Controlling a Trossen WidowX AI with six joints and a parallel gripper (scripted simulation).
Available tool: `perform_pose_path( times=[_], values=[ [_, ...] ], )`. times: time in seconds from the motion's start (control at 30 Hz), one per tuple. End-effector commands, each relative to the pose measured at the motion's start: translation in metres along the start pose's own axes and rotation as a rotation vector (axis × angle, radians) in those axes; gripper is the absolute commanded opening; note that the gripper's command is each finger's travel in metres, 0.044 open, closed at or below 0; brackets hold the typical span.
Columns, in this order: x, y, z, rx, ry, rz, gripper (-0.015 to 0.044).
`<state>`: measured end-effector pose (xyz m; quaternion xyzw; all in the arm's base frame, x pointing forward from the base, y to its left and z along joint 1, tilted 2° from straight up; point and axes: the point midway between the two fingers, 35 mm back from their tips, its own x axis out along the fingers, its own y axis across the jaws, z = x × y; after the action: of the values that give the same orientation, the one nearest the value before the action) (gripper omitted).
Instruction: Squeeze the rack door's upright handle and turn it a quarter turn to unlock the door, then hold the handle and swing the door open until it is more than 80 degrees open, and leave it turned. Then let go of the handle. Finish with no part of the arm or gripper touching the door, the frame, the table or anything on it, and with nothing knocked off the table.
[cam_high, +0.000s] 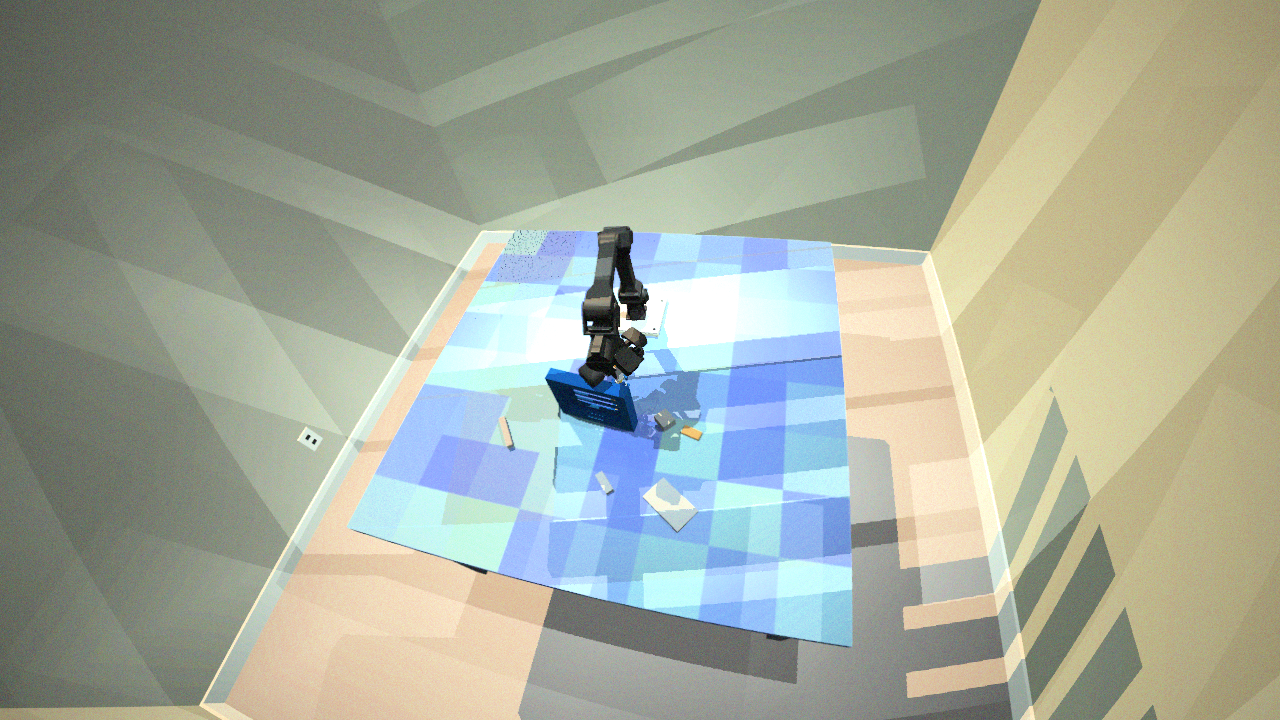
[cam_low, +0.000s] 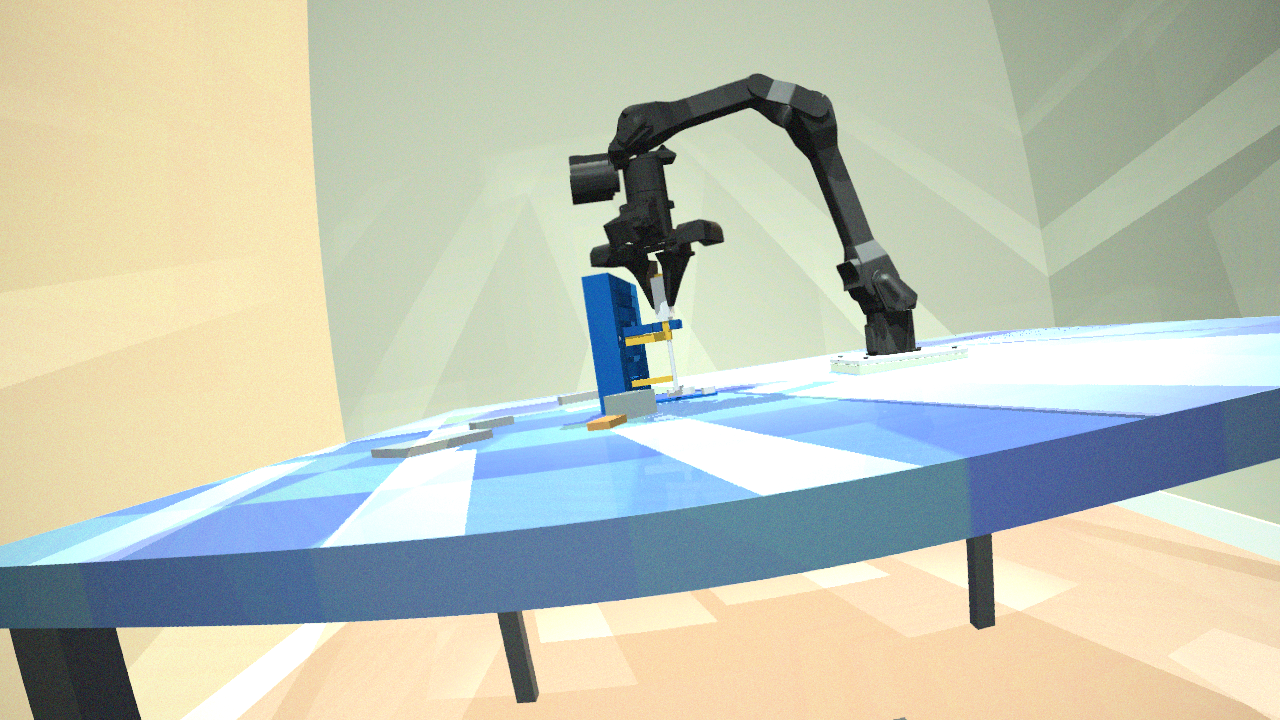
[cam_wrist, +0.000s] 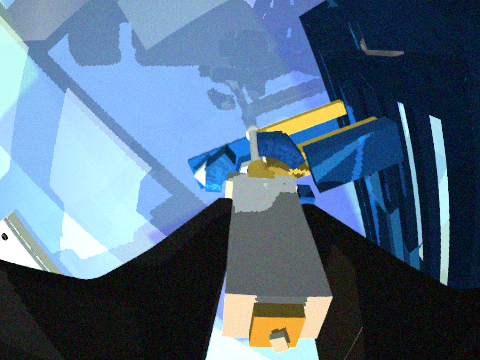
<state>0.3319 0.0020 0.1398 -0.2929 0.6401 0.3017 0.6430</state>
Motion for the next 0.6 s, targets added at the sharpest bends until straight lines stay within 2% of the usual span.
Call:
perform_pose_path(
  times=[0.0, 0.37, 0.57],
  values=[
    [0.0027, 0.0000, -0.0020, -0.246, 0.010, 0.001, 0.0008],
    [0.0027, 0.0000, -0.0020, -0.780, 0.010, 0.004, 0.0008],
    [0.0027, 0.0000, -0.0020, -0.812, 0.010, 0.004, 0.0008]
  ],
)
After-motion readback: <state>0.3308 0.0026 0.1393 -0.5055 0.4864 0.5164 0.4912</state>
